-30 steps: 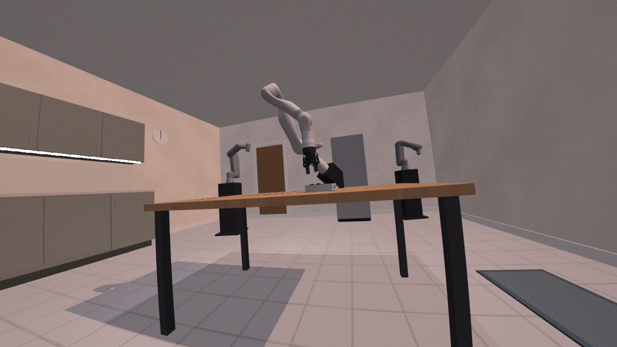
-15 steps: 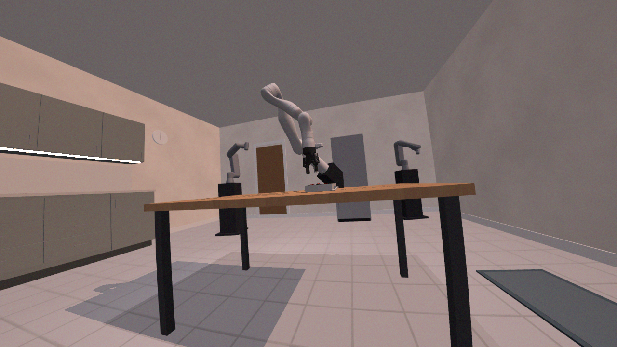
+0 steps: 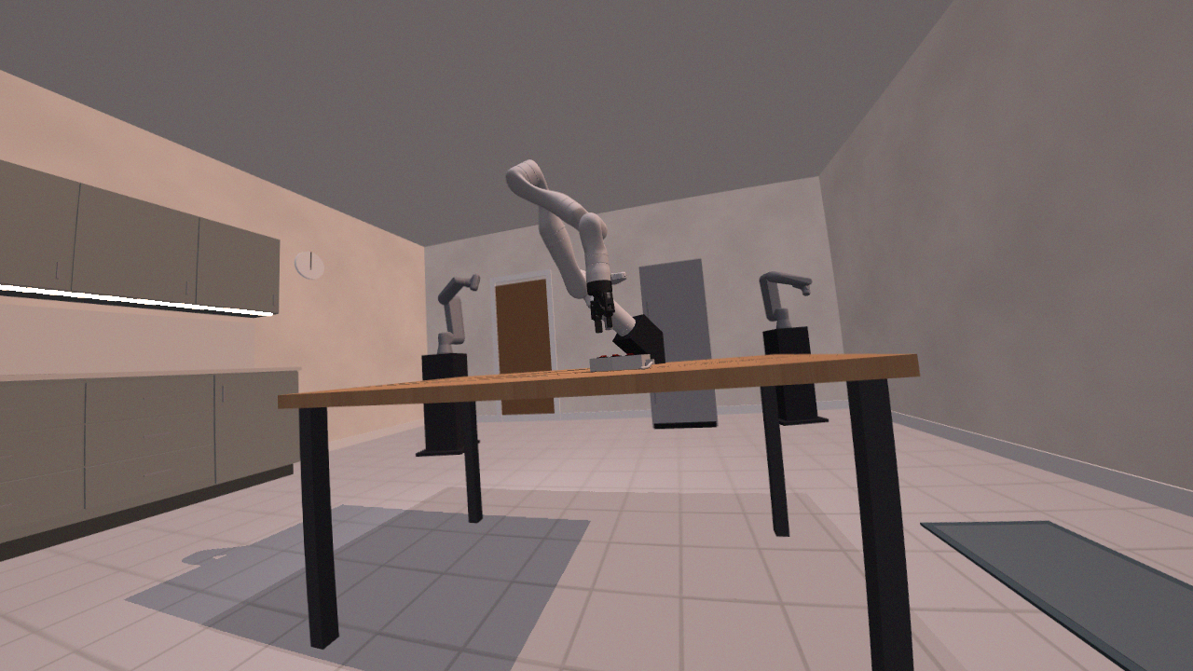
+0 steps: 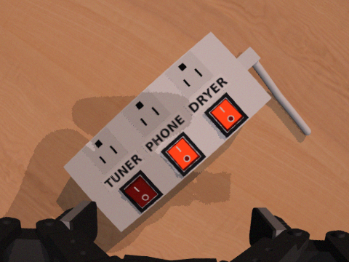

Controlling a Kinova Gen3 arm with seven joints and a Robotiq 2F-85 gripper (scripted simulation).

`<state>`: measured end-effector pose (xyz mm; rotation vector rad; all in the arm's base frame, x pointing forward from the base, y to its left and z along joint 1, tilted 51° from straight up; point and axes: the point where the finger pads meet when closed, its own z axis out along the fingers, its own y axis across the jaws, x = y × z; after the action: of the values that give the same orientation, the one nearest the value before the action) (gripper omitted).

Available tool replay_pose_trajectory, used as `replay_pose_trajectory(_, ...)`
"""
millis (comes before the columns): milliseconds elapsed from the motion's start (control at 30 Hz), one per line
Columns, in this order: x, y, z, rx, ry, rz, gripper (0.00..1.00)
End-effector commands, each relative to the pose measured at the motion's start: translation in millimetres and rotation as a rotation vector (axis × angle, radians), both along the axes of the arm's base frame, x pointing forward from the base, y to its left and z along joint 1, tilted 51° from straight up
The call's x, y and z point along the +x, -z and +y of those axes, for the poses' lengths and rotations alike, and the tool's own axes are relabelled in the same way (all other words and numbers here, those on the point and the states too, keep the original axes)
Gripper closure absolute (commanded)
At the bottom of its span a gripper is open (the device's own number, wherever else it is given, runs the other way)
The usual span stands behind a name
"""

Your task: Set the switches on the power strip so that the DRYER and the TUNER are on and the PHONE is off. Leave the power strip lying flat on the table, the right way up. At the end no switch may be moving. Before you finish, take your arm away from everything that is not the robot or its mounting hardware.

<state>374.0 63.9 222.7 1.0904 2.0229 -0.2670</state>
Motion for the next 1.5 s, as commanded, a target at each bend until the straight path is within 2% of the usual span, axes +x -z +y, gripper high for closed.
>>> replay_pose_trajectory(0,-2.1,-3.1,14.8,0.033,0.03,-0.046,0.0)
replay_pose_trajectory(67,-5.4,-5.1,22.0,0.074,0.083,-0.09,0.0)
replay_pose_trajectory(133,-5.4,-5.1,22.0,0.074,0.083,-0.09,0.0)
replay_pose_trajectory(367,-19.6,-11.2,46.9,0.214,0.259,-0.236,0.0)
replay_pose_trajectory(533,-27.1,-13.3,57.7,0.275,0.334,-0.297,0.0)
replay_pose_trajectory(1267,-29.2,-13.8,60.5,0.292,0.354,-0.313,0.0)
replay_pose_trajectory(1367,-26.8,-12.1,54.2,0.302,0.365,-0.327,0.0)
replay_pose_trajectory(1467,-21.6,-6.9,35.6,0.332,0.397,-0.363,0.0)
